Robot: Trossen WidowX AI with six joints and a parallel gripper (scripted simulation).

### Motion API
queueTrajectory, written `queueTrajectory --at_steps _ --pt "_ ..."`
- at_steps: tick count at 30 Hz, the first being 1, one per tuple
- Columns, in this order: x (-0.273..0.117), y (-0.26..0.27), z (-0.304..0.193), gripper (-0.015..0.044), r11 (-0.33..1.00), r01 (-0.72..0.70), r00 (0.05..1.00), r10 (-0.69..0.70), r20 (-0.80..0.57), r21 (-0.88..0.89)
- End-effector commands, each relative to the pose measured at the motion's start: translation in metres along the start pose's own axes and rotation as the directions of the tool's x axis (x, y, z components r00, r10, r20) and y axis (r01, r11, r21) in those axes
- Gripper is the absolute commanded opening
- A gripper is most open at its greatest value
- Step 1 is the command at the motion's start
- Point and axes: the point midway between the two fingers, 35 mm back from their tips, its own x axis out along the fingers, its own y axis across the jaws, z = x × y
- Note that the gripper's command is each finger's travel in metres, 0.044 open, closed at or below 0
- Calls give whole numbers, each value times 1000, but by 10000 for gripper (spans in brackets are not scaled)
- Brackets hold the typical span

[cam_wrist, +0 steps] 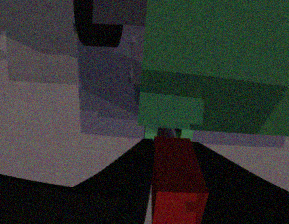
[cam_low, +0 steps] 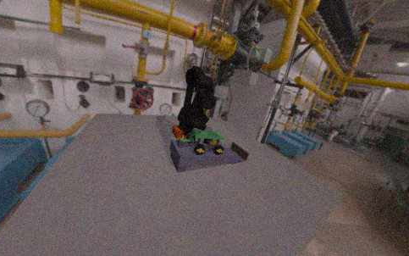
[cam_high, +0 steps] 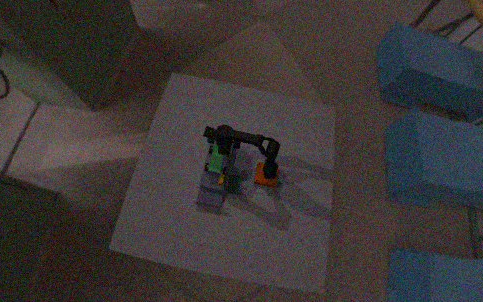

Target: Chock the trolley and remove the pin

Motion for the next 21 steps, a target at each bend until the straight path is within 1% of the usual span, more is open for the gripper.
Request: queueTrajectory --at_steps 1,21 --pt "-5 0 -1 0 1000 5 1000 -5 -3 5" --pt "-15 0 -2 0 1000 5 1000 -5 -3 5"
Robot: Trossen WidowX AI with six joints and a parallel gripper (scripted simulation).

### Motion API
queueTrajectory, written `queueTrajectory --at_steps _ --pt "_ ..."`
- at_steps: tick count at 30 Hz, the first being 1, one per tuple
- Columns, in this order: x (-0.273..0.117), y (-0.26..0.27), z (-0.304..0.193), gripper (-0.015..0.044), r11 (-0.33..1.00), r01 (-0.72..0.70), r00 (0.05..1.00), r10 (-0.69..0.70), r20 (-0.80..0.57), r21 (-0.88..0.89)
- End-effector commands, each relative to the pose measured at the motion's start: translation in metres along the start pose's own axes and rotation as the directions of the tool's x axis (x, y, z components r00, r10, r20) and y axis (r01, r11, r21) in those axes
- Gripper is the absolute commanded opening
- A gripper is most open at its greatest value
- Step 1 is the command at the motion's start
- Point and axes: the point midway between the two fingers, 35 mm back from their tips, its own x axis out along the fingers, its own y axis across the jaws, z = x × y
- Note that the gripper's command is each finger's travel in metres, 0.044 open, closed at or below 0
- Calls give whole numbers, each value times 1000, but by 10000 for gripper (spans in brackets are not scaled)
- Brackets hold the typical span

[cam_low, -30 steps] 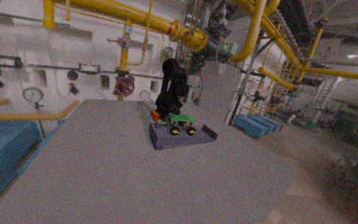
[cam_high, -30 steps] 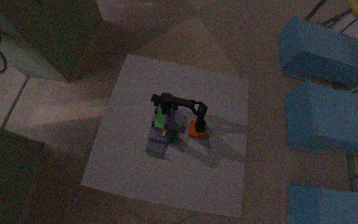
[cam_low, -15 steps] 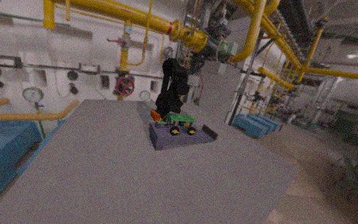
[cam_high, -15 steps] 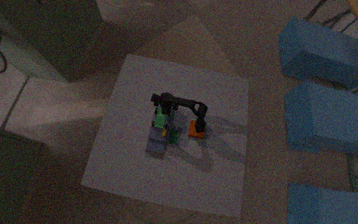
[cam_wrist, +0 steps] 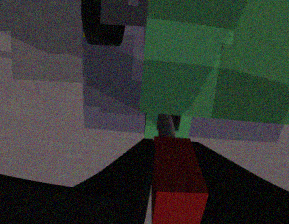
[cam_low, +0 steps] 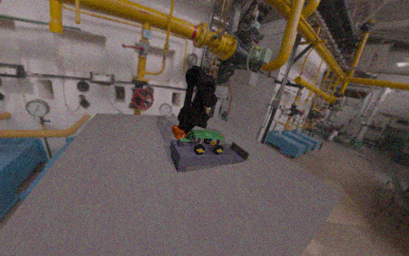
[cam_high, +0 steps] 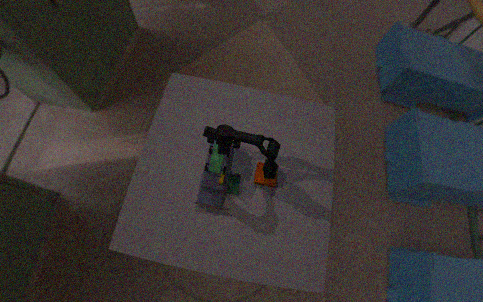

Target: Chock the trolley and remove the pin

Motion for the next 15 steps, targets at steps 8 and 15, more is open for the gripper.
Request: queueTrajectory --at_steps 8,15 --pt "-8 0 -2 0 1000 5 1000 -5 -5 5" --pt "-11 0 -2 0 1000 5 1000 -5 -5 5"
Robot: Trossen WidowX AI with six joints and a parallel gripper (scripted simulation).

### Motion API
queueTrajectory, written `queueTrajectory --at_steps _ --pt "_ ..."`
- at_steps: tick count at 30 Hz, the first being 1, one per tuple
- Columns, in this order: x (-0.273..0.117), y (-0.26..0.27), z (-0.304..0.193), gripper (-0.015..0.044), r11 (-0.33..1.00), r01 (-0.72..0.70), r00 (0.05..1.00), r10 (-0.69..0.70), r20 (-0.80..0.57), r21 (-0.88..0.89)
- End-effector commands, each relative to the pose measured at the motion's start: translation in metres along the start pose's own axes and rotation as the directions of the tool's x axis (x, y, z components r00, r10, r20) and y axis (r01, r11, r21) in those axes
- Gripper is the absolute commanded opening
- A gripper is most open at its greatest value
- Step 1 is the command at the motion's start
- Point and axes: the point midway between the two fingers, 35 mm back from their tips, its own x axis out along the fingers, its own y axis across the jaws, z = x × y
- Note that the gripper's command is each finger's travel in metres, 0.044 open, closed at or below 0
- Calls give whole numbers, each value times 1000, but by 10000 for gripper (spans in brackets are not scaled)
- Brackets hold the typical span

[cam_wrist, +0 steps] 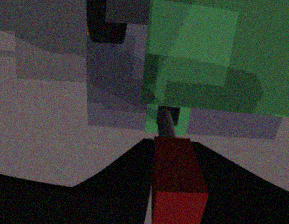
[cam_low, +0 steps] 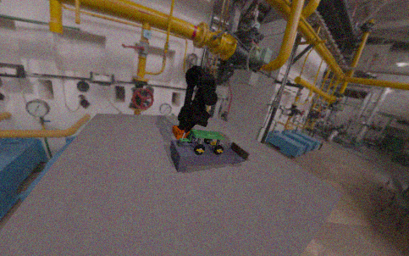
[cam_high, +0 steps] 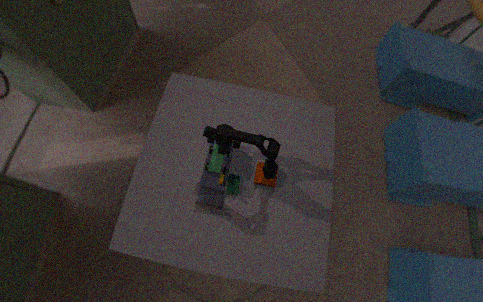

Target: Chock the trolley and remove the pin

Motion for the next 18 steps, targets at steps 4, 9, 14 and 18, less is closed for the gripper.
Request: queueTrajectory --at_steps 4,9,14,18 --pt "-6 -1 -2 0 1000 7 1000 -7 -8 6" --pt "-8 -1 -3 0 1000 7 1000 -7 -8 6" --pt "-10 -1 -3 0 1000 7 1000 -7 -8 6" --pt "-11 -1 -4 0 1000 7 1000 -7 -8 6"
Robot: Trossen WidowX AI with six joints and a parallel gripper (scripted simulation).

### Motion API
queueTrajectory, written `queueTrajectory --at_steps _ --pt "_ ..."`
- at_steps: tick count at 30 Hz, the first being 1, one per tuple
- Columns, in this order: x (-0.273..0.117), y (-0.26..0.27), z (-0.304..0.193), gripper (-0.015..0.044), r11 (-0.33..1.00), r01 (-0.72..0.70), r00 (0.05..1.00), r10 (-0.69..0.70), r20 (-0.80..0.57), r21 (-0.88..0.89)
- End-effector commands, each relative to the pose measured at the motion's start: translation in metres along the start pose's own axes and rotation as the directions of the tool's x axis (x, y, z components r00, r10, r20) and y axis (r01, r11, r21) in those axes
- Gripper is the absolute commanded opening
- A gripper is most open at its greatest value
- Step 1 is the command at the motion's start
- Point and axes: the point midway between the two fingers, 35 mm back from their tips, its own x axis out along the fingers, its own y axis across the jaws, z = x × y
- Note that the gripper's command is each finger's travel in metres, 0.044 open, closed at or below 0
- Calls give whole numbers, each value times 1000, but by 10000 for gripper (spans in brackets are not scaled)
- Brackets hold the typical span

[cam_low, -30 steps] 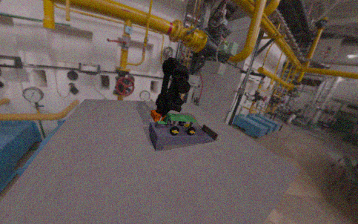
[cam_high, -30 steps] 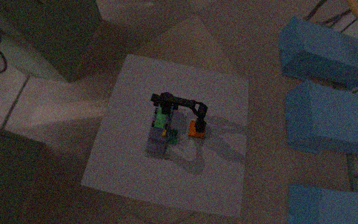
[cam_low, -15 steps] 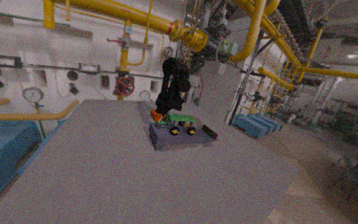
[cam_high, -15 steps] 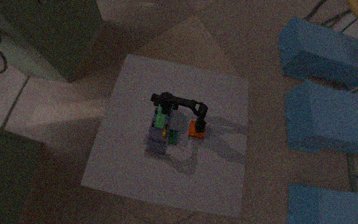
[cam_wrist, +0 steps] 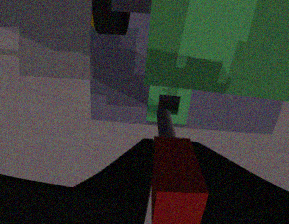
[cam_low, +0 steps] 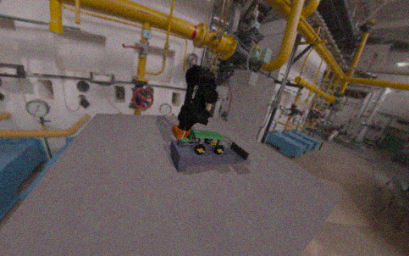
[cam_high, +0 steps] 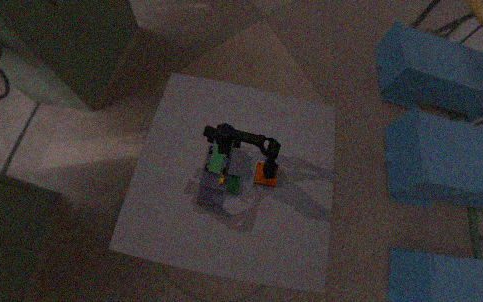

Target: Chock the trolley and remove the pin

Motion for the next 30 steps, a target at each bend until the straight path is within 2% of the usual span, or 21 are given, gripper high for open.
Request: queueTrajectory --at_steps 1,30 --pt "-4 -2 -3 0 1000 8 1000 -8 -7 7" --pt "-6 -2 -25 0 1000 8 1000 -8 -9 7"
